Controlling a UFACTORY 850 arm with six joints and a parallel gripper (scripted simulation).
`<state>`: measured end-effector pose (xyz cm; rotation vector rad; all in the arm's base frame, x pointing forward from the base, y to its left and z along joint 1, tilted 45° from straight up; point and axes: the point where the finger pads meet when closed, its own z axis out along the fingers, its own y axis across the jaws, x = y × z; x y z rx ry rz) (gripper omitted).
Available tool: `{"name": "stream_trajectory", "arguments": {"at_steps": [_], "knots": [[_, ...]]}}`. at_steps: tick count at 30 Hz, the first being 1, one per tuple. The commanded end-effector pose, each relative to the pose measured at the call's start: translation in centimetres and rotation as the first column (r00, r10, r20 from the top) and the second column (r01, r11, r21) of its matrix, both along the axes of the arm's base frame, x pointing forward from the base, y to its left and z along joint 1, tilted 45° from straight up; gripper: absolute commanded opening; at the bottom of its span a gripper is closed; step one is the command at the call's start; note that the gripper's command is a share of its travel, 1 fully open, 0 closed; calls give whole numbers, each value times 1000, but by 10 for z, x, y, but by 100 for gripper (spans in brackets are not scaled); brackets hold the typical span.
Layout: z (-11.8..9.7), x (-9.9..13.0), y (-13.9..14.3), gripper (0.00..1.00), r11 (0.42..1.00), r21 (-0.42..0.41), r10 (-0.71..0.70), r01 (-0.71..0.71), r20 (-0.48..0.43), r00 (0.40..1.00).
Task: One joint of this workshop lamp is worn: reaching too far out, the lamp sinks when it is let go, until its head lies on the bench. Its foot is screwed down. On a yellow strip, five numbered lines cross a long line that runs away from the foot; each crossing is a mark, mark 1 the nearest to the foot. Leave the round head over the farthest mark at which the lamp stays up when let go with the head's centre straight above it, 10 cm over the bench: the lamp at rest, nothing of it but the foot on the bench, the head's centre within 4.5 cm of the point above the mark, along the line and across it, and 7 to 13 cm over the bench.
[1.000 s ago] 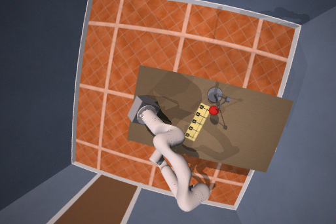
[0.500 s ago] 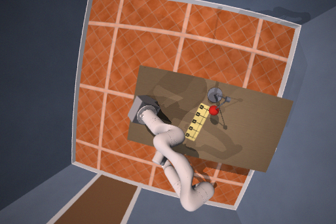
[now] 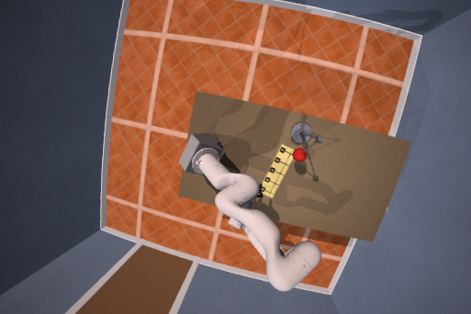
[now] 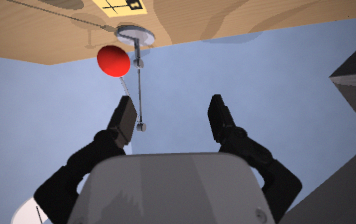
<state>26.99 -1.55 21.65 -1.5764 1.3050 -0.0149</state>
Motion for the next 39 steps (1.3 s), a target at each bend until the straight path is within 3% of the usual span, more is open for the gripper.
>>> {"name": "stream_trajectory", "arguments": {"at_steps": [1,25,27,39], "knots": [[17,15,26,100,1000,-26,16,-17,-6,1000],[87,59,138,100,991,-94,101,-100,12,995],[87,59,138,100,991,-94,101,-100,12,995],[126,78,202,100,981,-127,149,-145,19,989]]}}
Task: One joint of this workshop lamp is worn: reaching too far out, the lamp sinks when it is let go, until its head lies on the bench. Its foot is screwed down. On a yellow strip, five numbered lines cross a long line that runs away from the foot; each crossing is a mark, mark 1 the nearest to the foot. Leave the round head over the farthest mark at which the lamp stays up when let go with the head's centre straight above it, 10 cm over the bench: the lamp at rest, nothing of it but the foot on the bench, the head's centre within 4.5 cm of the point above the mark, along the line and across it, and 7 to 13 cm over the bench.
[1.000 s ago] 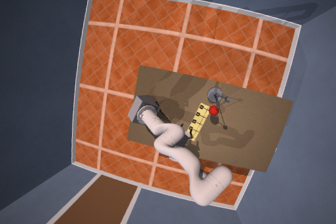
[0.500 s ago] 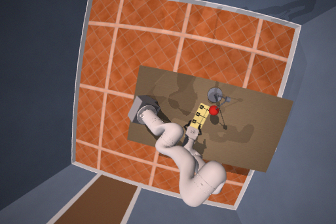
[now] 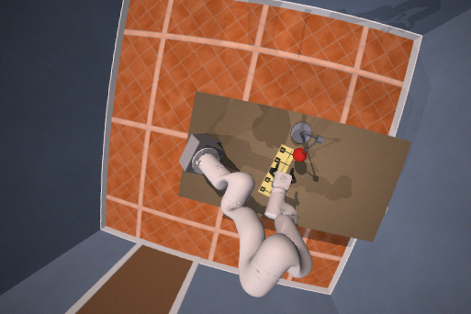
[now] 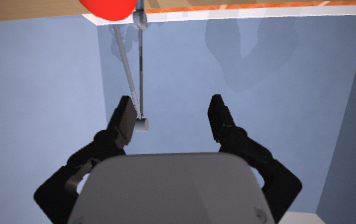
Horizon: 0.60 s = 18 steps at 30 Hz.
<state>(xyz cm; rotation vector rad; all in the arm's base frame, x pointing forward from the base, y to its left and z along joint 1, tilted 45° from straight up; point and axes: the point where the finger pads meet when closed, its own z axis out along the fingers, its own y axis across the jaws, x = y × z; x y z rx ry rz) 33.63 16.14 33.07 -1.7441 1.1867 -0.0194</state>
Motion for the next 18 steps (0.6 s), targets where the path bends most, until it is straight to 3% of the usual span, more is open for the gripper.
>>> {"name": "stream_trajectory", "arguments": {"at_steps": [1,5,18], "knots": [[15,13,31,100,1000,-26,15,-14,1,1000],[21,16,42,100,999,-32,22,-22,3,1000],[60,79,51,100,996,-85,26,-28,-25,999]]}}
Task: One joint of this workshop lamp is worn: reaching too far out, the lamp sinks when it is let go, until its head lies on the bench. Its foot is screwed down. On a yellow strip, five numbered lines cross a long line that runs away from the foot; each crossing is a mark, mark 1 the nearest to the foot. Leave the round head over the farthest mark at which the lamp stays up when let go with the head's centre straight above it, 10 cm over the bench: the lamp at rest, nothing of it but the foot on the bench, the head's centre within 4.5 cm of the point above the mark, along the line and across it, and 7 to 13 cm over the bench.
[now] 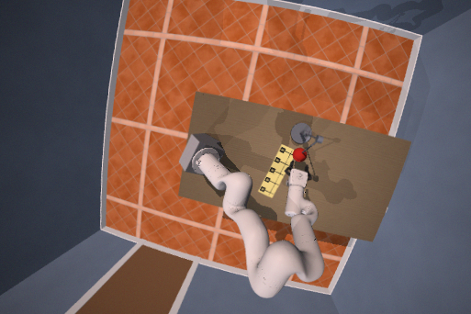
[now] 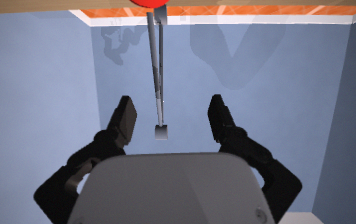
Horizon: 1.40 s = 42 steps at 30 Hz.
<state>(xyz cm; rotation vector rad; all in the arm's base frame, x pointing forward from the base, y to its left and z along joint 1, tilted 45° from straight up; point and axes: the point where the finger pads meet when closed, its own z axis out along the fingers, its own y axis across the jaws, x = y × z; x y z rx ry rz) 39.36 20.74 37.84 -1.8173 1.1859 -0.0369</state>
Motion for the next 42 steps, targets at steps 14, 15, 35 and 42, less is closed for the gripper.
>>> {"name": "stream_trajectory", "arguments": {"at_steps": [14,15,35,42], "knots": [[0,38,22,100,1000,-22,3,-3,-12,1000],[-2,39,24,100,1000,-22,3,-3,-11,1000],[-27,61,52,100,1000,-27,5,-5,-18,1000],[-33,67,60,100,1000,-28,5,-6,-19,1000]]}}
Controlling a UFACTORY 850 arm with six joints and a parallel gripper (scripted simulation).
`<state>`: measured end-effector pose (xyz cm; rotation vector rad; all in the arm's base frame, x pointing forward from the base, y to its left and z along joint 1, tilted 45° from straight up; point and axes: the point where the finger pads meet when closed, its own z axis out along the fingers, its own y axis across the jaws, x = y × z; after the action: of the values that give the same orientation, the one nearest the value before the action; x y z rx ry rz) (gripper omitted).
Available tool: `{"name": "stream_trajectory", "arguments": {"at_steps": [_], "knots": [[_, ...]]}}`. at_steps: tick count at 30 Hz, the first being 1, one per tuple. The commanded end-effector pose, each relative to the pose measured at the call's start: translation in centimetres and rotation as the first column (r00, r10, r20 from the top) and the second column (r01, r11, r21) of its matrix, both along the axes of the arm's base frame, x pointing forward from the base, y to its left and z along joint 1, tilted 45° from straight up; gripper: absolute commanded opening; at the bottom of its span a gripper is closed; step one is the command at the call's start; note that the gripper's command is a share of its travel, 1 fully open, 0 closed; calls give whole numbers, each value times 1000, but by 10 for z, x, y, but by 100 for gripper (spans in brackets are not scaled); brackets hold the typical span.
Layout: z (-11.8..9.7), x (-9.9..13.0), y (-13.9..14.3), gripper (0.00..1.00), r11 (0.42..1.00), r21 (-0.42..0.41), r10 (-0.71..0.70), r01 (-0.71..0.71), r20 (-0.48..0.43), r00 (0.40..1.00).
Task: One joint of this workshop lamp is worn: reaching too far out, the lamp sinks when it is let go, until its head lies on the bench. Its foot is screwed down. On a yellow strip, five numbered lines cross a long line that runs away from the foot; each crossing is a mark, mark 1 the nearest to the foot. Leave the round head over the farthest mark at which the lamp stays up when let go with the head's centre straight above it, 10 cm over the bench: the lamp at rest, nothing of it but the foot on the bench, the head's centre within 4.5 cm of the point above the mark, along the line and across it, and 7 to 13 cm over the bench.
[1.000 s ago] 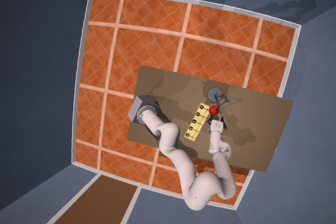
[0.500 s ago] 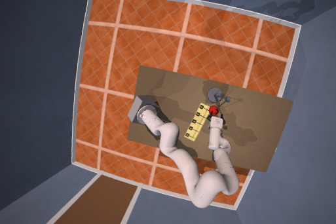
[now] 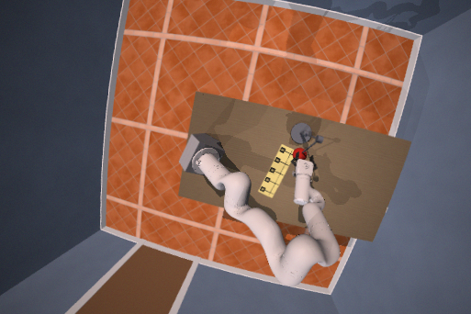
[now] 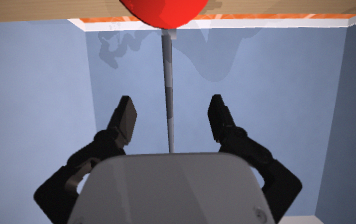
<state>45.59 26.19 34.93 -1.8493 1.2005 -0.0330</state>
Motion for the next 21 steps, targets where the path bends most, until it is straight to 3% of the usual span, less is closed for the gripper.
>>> {"name": "stream_trajectory", "arguments": {"at_steps": [1,21], "knots": [[-5,6,7,100,1000,0,1,-1,0,1000],[-21,22,27,100,1000,-1,1,-1,0,1000]]}}
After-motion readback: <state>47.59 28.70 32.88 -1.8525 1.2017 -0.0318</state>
